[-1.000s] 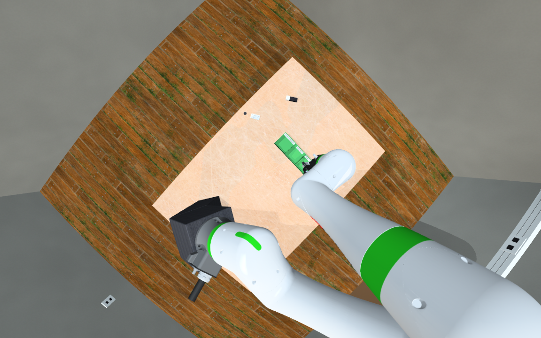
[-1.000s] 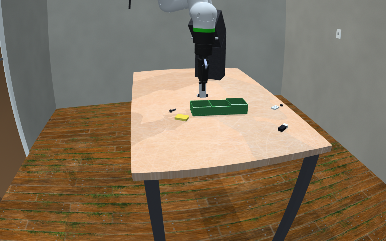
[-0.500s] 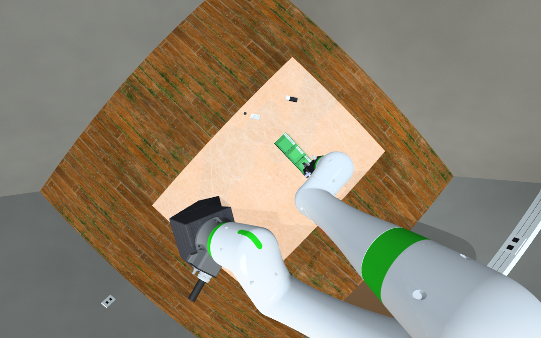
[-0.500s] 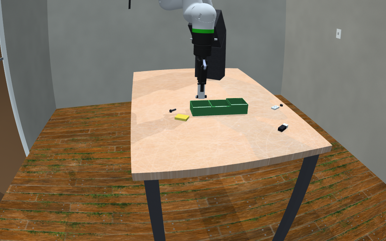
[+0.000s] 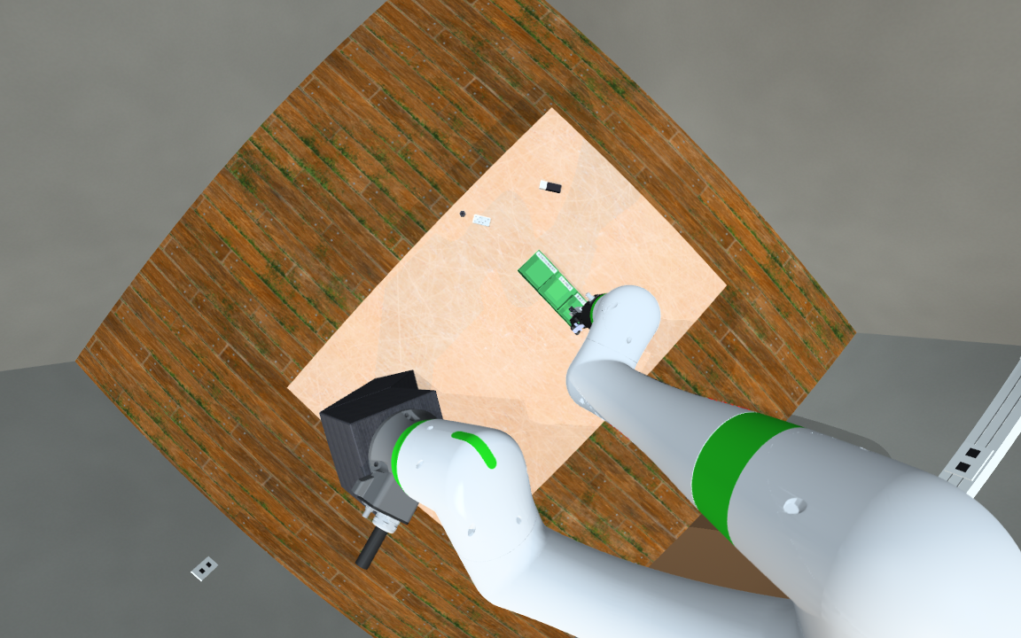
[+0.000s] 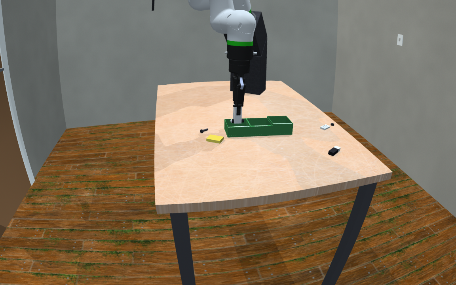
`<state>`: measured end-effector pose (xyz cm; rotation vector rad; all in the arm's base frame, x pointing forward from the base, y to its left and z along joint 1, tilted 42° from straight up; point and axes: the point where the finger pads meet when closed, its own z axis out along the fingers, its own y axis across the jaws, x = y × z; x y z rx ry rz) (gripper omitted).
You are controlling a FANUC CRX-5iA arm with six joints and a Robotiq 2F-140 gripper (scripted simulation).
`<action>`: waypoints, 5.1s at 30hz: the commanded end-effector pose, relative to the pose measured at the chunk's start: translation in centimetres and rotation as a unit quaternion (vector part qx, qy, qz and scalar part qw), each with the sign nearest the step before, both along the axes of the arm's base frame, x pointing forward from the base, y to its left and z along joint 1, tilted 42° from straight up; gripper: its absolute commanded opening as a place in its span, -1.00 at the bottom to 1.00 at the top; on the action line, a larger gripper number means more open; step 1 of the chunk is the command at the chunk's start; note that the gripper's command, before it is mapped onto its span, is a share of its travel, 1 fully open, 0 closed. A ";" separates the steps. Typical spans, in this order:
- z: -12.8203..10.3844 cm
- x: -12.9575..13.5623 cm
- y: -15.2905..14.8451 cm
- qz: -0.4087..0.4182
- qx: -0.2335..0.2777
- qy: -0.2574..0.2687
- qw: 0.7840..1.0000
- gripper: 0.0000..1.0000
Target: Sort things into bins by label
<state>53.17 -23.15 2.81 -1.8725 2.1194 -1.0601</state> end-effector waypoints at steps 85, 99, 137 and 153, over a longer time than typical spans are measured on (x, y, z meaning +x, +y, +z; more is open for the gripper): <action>0.2 -0.4 6.5 0.110 -0.072 0.045 0.990 -0.36; -3.4 1.7 15.6 0.208 -0.145 0.106 0.961 -0.36; -11.8 6.9 37.3 0.208 -0.145 0.106 0.961 -0.36; -11.7 6.7 37.0 0.208 -0.145 0.106 0.961 -0.36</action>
